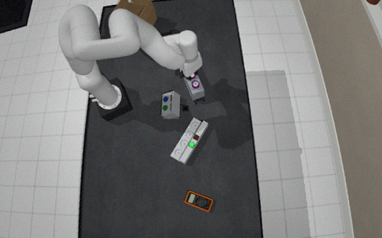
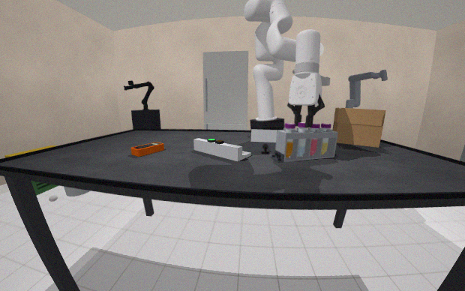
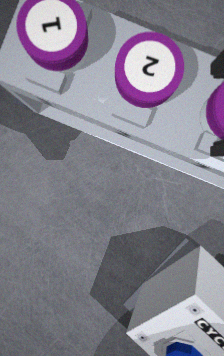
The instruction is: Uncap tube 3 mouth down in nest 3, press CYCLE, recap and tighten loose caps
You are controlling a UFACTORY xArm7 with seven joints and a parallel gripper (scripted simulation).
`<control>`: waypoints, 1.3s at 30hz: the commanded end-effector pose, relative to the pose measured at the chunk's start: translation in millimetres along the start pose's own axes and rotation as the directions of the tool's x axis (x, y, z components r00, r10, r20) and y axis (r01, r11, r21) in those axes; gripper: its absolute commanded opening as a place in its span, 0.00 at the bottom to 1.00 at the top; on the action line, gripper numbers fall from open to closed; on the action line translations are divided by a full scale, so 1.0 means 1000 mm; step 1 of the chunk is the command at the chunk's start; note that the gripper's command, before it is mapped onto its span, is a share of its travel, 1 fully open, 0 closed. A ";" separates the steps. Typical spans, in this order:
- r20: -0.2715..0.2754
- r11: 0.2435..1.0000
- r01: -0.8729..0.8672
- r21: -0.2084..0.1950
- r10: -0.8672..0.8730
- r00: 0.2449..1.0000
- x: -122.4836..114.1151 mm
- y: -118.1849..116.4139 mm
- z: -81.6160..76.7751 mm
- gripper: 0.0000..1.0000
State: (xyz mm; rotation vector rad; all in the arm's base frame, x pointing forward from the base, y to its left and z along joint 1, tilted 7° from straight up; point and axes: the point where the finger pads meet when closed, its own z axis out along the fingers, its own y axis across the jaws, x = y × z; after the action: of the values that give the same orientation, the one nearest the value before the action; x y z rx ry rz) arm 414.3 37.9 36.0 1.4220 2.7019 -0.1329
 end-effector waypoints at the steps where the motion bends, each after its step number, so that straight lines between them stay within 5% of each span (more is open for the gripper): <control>1: 0.002 1.000 0.000 -0.004 0.000 1.000 -0.001 0.001 -0.001 0.00; 16: 0.000 0.956 -0.295 -0.004 0.295 0.956 -0.001 0.001 -0.001 0.00; 31: -0.002 0.708 -0.707 -0.003 0.707 0.708 -0.001 0.001 0.000 0.00; 36: -0.002 0.708 -0.707 -0.003 0.707 0.708 -0.001 0.001 0.000 0.00; 37: -0.002 0.708 -0.707 -0.003 0.707 0.708 -0.001 0.001 0.000 0.46; 39: -0.002 0.708 -0.707 -0.003 0.707 0.708 -0.001 0.001 0.000 0.46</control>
State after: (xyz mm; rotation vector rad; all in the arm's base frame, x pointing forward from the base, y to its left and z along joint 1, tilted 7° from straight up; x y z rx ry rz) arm 413.9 38.0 34.1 2.3277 1.9399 -0.0736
